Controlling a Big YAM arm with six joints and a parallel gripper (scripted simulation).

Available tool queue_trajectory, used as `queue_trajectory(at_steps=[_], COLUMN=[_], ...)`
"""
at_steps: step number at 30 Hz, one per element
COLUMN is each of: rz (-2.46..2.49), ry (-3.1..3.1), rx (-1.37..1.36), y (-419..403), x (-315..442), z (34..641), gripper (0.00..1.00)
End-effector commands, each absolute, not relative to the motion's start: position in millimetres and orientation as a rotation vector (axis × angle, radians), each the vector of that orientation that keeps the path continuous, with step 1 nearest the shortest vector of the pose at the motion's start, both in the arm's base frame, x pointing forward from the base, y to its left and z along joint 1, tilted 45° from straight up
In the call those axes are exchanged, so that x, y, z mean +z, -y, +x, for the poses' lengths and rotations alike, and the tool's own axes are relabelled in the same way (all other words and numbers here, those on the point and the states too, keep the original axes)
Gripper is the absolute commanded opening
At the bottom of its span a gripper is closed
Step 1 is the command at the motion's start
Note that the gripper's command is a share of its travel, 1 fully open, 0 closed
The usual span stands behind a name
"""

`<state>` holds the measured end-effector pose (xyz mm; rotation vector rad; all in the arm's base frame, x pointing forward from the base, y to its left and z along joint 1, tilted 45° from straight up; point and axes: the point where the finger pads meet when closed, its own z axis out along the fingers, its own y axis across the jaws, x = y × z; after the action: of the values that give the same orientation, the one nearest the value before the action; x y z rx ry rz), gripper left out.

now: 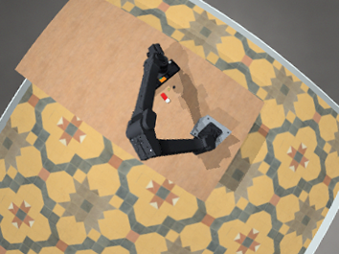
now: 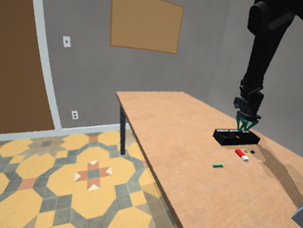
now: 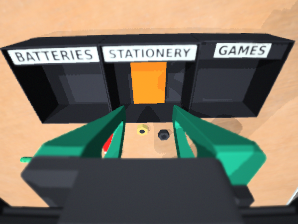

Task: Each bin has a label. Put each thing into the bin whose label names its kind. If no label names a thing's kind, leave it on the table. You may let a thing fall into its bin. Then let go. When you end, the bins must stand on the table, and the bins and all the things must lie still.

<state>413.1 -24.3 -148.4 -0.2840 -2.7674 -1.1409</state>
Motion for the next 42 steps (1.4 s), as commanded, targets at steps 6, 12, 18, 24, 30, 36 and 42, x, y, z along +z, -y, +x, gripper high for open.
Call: queue_trajectory(at_steps=[6, 12, 18, 24, 30, 36, 42], rz=[-0.257, -0.259, -0.282, -0.283, -0.284, -0.286, -0.313], ry=[2.810, 2.817, 2.804, 2.800, 2.799, 2.792, 2.800], rx=[-1.140, -1.140, -1.134, -1.137, -1.137, -1.136, -1.139], y=[33, 35, 19, -3, -17, -34, -22], x=[-145, -143, -129, -104, -87, -68, -74], z=[437, 439, 417, 379, 354, 323, 338], gripper=[0.45, 0.45, 0.37, 0.37, 0.37, 0.37, 0.37])
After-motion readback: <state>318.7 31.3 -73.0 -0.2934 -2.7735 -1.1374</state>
